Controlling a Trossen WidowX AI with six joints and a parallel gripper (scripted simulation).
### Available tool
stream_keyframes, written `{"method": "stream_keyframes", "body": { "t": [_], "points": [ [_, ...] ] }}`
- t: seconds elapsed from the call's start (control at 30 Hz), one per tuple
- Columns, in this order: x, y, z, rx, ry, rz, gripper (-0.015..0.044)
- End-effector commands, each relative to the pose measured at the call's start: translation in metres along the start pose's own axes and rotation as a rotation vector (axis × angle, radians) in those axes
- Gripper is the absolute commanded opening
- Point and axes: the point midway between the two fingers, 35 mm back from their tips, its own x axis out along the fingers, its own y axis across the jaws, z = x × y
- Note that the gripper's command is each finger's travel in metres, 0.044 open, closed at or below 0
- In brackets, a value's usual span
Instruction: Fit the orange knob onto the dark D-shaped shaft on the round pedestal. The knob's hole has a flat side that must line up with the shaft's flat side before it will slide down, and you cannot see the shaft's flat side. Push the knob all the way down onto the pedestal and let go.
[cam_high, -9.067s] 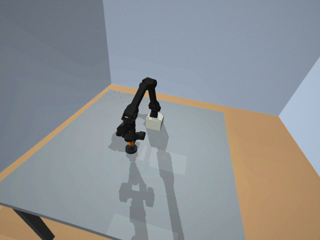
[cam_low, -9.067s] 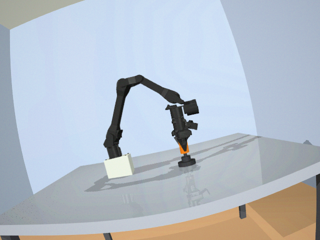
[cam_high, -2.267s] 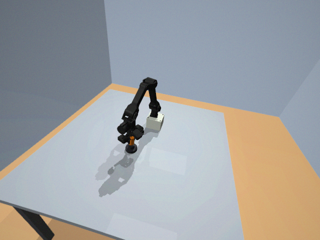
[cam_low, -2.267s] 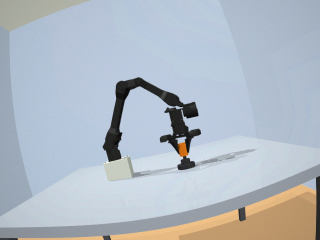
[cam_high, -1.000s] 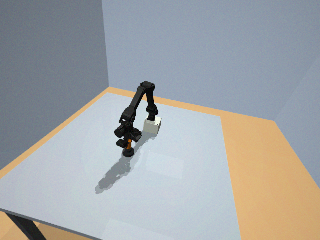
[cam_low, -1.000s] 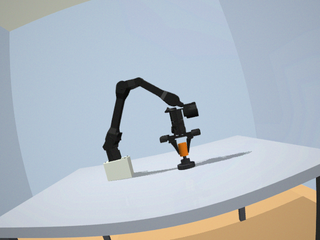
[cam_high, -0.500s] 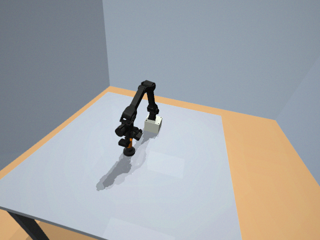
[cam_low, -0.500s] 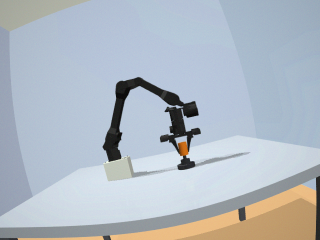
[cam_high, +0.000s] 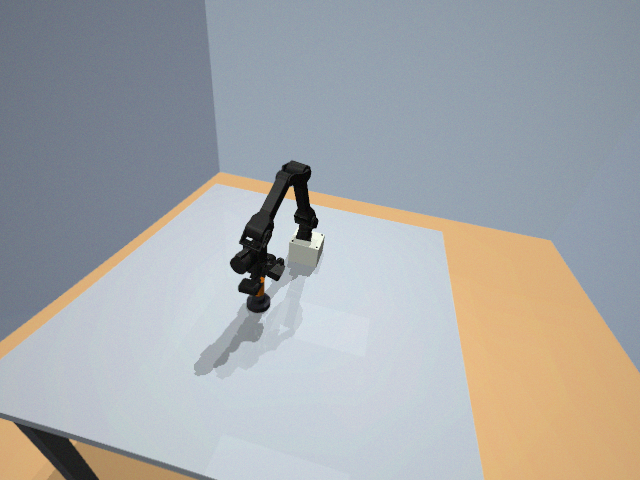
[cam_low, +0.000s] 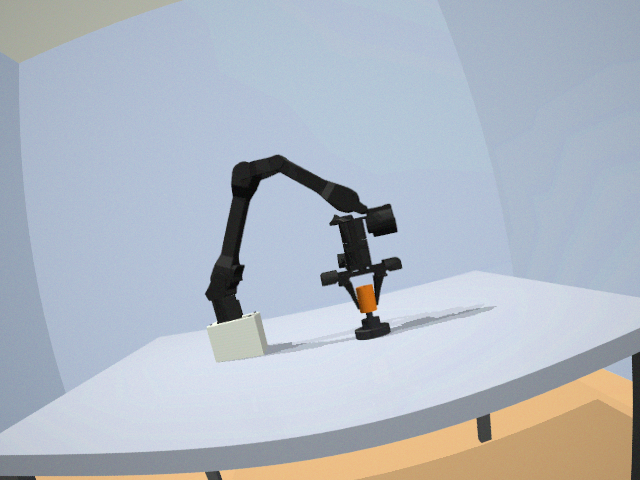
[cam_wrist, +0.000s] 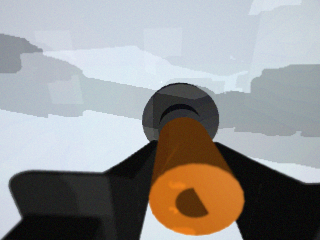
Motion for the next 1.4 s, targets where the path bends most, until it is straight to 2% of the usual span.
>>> {"method": "stream_keyframes", "body": {
  "t": [0.0, 0.53, 0.77, 1.37],
  "points": [
    [0.0006, -0.0001, 0.0, -0.005, 0.001, -0.001, 0.0],
    [-0.004, 0.0001, 0.0001, -0.014, 0.001, -0.001, 0.0],
    [-0.0017, -0.0002, -0.0001, -0.214, 0.001, -0.001, 0.0],
    [0.0008, 0.0009, 0.0002, -0.214, 0.001, -0.001, 0.0]
  ]
}}
